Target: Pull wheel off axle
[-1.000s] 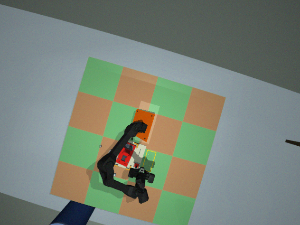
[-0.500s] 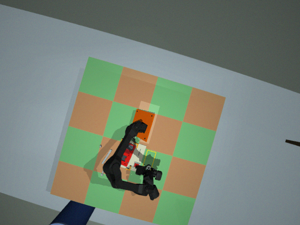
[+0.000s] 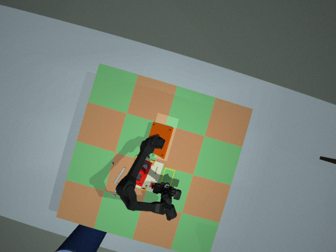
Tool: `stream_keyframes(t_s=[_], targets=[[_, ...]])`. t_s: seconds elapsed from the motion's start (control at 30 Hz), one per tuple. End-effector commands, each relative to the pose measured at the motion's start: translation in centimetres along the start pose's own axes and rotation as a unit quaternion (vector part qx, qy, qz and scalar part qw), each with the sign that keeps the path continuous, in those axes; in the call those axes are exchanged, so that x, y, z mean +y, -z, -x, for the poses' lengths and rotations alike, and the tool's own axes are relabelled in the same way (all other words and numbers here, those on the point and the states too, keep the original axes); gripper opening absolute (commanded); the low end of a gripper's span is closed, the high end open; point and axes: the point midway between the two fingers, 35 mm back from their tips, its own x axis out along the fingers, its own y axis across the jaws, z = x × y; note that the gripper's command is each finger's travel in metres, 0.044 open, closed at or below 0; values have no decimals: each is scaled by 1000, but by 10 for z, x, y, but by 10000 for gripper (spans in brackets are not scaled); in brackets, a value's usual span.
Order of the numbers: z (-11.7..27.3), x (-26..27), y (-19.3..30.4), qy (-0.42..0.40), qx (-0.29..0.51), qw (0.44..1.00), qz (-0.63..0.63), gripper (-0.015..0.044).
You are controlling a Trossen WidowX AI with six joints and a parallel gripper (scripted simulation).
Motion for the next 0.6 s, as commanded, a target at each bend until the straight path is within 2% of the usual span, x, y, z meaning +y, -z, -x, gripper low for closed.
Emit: stream_keyframes(t_s=[0.0, 0.2, 0.4, 0.57], targets=[[-29, -2, 4, 7, 7, 1000, 6, 0], [-67, -4, 7, 9, 7, 1000, 6, 0], [-71, -5, 8, 10, 7, 1000, 6, 0], [-68, -5, 7, 7, 9, 1000, 2, 131]])
